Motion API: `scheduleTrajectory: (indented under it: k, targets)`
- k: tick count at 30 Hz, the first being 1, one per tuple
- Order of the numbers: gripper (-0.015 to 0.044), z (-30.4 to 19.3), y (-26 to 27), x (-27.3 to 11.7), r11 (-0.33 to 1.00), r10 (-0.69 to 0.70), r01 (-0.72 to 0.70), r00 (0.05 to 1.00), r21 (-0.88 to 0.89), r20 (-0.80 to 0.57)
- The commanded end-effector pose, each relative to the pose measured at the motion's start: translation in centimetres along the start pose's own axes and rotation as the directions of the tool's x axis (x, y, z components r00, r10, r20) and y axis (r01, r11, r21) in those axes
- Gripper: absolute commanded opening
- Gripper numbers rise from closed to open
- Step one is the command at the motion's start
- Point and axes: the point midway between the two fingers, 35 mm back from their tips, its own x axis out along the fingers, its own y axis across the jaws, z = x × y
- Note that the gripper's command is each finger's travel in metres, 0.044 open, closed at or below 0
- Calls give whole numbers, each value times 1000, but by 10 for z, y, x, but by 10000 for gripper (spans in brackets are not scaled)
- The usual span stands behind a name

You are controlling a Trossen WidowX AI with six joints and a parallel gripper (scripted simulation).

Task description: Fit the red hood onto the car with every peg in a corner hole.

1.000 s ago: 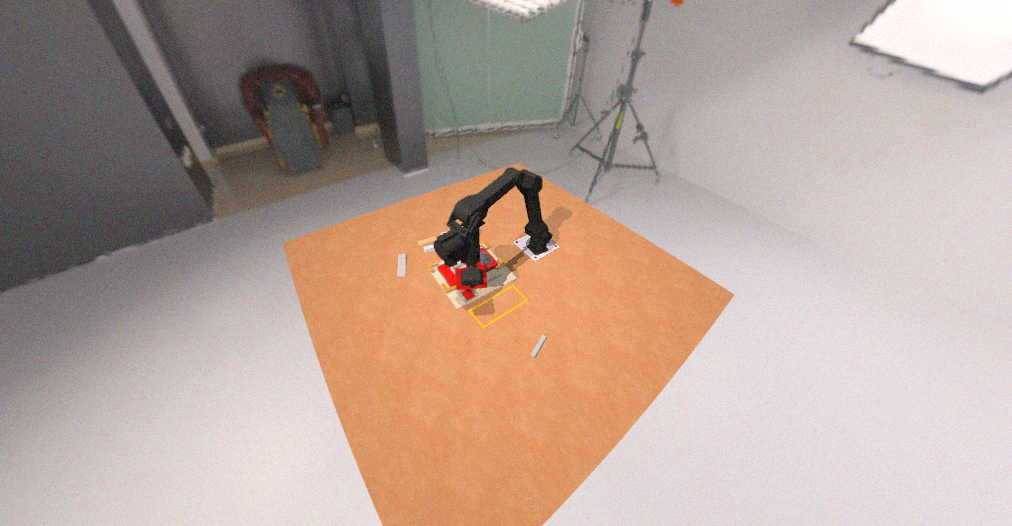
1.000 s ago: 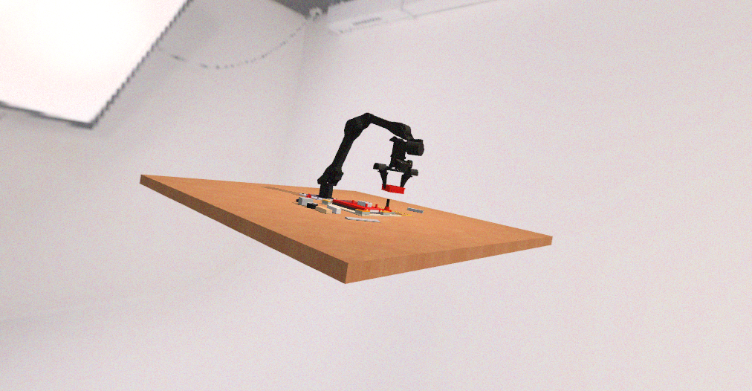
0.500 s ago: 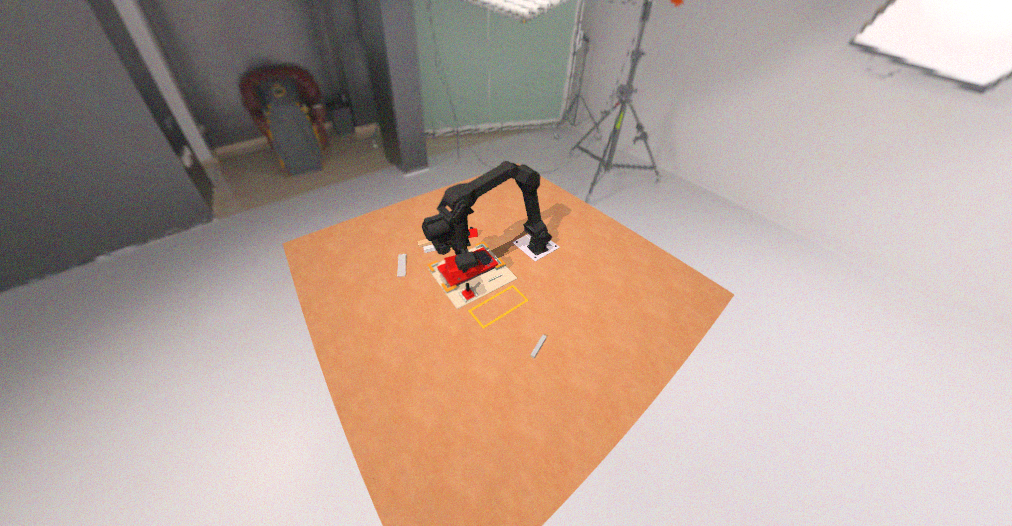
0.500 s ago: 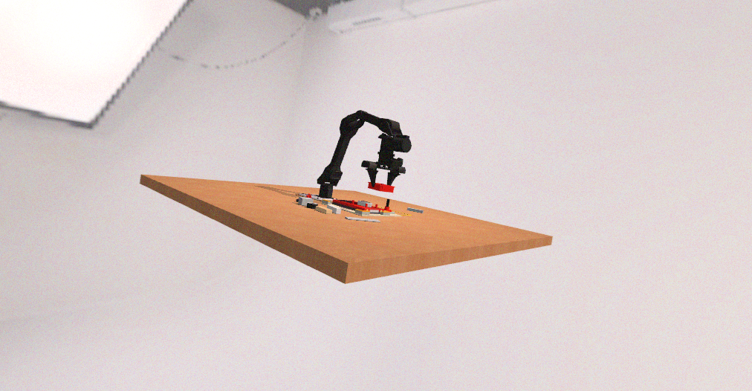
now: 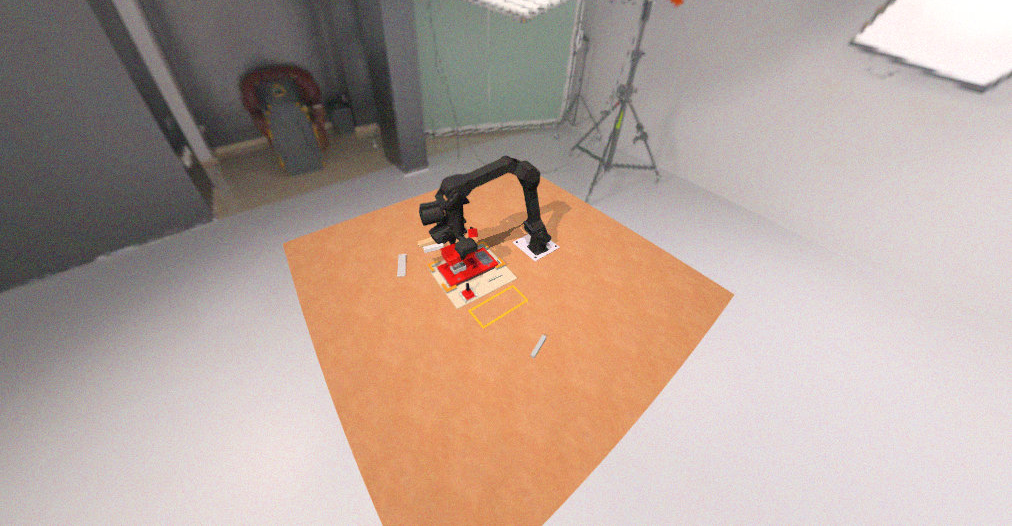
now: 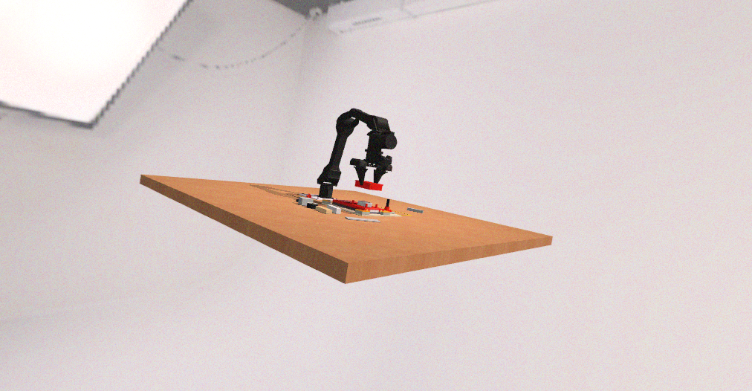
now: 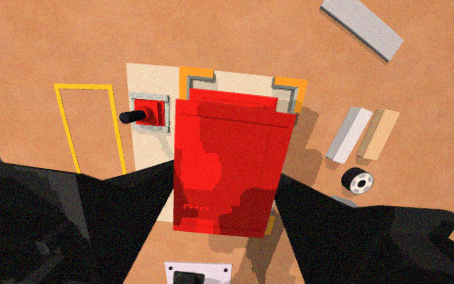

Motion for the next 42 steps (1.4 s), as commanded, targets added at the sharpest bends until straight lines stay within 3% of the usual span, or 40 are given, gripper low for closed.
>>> scheduleTrajectory:
  k: [1, 16, 42]
  targets:
    - [0, -1, -2, 0, 1000, -2, 2, 1000, -24, 4]
    - [0, -1, -3, 49, 1000, -2, 2, 1000, -24, 4]
    - [0, -1, -3, 49, 1000, -2, 2, 1000, -24, 4]
